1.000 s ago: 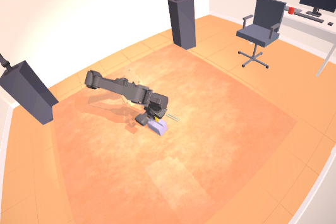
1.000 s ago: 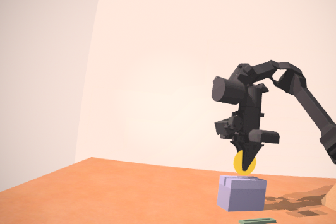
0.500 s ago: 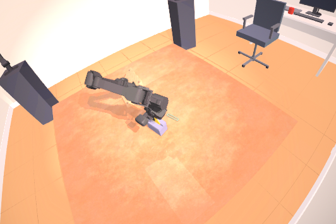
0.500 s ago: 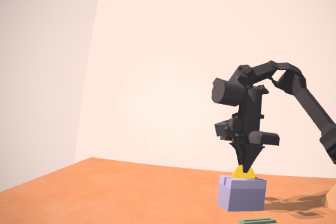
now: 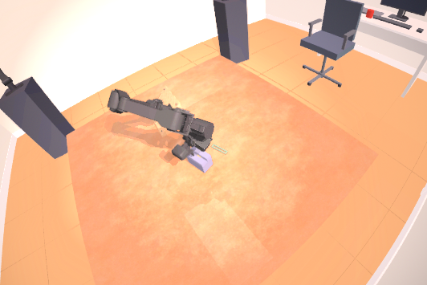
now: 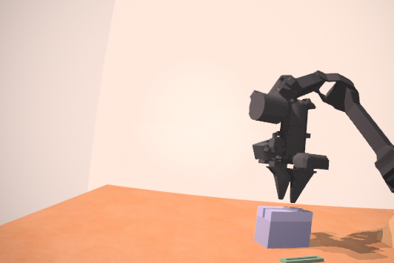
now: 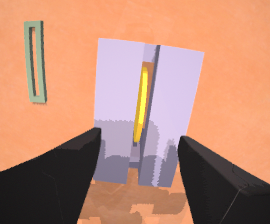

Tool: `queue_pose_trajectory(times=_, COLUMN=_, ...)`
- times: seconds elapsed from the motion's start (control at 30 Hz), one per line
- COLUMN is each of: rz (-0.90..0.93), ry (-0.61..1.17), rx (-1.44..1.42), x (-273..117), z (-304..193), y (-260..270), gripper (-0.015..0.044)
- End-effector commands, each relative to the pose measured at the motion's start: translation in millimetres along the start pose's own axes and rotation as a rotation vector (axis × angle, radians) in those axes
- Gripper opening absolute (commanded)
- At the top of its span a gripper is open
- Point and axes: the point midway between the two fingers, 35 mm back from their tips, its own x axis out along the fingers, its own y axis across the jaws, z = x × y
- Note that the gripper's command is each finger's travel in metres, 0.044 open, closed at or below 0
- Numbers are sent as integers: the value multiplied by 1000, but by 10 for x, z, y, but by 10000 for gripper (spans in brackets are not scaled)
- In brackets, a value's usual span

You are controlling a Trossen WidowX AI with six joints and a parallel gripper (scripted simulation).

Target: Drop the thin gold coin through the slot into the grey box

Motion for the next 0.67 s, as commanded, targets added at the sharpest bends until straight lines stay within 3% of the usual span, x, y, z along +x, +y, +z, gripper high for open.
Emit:
queue_pose_trajectory(times=0.0, rz=3, ry=-7, rx=8, x=-123, z=20, y=0, gripper=292)
queue_pose_trajectory(times=0.1, rz=3, ry=-6, rx=7, x=-177, z=19, y=2, gripper=371)
queue_pose_trajectory(times=0.2, rz=-2, ry=-2, rx=-1, x=-487, z=-15, y=5, gripper=440)
queue_pose_trajectory(times=0.63, rz=-5, ry=0, rx=-3, x=-584, z=-33, y=4, gripper=440)
